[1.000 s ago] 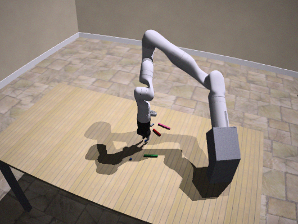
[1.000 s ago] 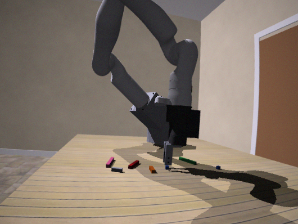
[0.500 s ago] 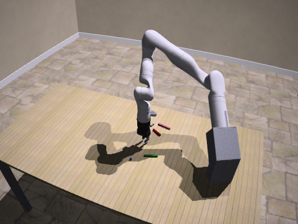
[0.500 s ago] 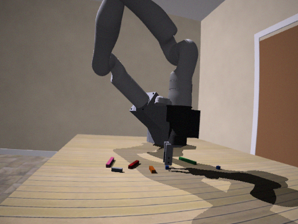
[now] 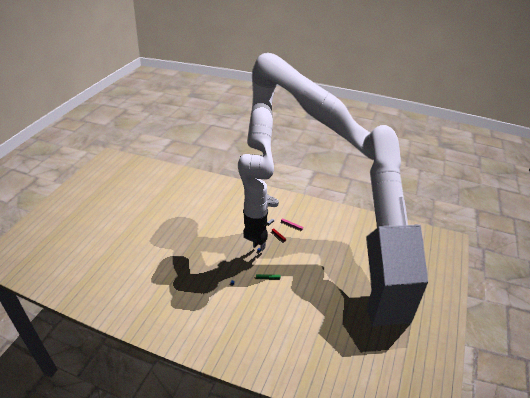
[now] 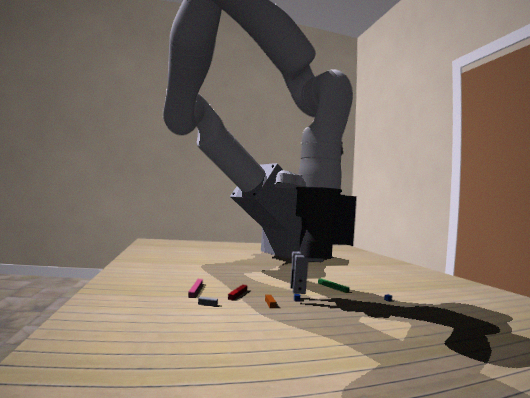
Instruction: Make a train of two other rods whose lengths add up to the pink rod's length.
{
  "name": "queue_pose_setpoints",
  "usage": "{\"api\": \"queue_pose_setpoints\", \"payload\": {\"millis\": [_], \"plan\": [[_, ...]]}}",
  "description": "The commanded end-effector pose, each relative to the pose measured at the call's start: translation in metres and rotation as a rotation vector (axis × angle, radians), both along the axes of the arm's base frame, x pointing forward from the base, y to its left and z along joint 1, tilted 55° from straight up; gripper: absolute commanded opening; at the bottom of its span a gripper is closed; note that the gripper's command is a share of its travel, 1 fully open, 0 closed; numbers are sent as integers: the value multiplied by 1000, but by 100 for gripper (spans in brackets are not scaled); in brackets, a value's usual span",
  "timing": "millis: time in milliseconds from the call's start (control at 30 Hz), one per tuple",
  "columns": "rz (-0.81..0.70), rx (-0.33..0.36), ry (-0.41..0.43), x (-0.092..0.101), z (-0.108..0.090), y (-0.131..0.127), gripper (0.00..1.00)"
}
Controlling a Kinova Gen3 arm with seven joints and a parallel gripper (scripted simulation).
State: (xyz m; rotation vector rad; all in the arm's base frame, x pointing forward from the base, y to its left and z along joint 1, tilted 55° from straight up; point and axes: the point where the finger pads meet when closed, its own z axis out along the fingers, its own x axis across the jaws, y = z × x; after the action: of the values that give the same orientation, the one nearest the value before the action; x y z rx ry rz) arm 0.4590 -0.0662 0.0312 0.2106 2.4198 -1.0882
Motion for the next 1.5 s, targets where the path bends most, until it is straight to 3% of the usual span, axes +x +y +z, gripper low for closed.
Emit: {"api": "queue_pose_setpoints", "payload": {"millis": [0,1467], "plan": [[2,1,-1,0,0,1,54],[2,1,-1,4,-6,-8,54]]}}
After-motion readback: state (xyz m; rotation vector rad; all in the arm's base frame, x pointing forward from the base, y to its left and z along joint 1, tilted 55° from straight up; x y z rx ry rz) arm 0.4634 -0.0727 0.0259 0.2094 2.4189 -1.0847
